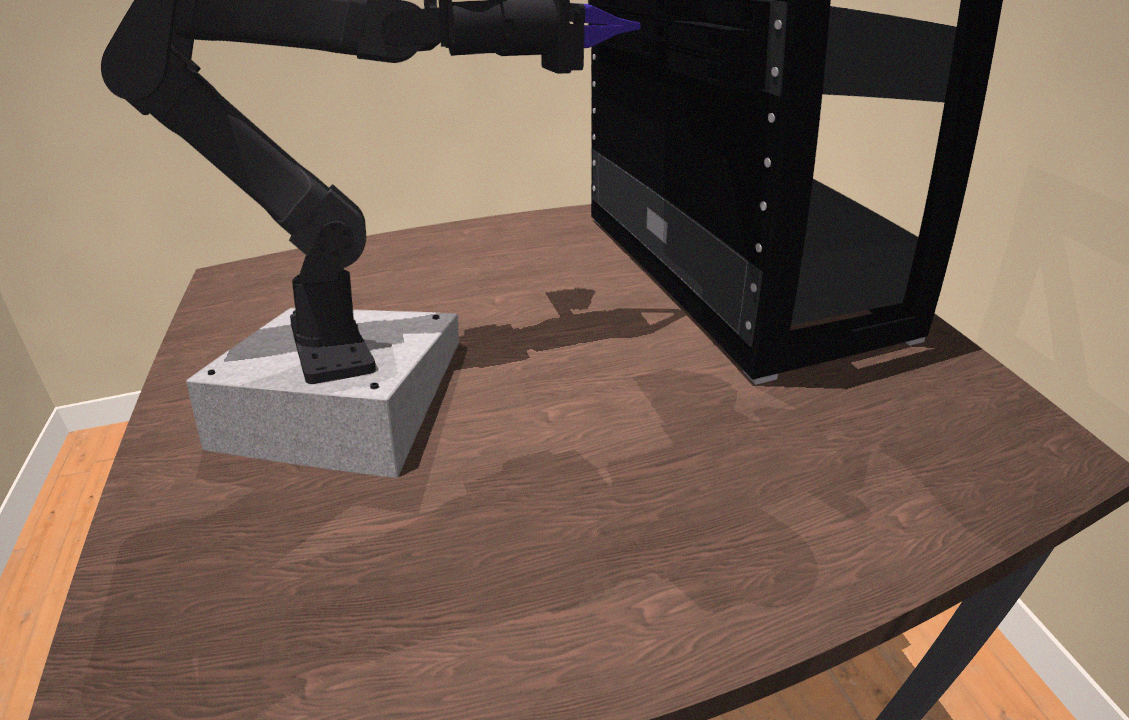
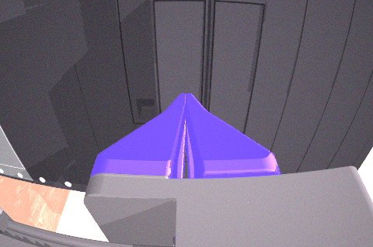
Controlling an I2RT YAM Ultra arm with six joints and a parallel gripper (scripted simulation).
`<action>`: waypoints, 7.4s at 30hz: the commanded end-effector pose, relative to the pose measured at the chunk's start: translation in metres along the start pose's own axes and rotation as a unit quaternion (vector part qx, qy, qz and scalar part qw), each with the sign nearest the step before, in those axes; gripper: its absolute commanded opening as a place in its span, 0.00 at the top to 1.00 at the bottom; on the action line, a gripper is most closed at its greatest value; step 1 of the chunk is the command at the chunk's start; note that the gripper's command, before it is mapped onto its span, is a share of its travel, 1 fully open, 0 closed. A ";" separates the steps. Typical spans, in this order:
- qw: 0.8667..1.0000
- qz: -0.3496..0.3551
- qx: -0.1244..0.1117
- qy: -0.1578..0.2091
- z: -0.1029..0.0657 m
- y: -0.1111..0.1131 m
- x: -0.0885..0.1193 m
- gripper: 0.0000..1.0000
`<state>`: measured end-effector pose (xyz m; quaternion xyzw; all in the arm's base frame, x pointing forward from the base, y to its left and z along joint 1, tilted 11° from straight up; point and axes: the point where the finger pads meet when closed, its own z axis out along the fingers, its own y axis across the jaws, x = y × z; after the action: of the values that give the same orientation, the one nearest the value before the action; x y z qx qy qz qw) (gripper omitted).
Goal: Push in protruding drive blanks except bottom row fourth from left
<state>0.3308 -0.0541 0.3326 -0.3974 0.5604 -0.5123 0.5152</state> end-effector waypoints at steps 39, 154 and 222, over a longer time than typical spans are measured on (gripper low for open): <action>1.000 0.001 0.020 0.000 0.014 -0.015 -0.003 1.00; 1.000 0.001 0.021 0.005 0.042 -0.038 0.000 1.00; 1.000 0.002 0.021 0.005 0.048 -0.049 0.000 1.00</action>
<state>0.3663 -0.0578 0.3281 -0.4279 0.5908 -0.4766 0.4907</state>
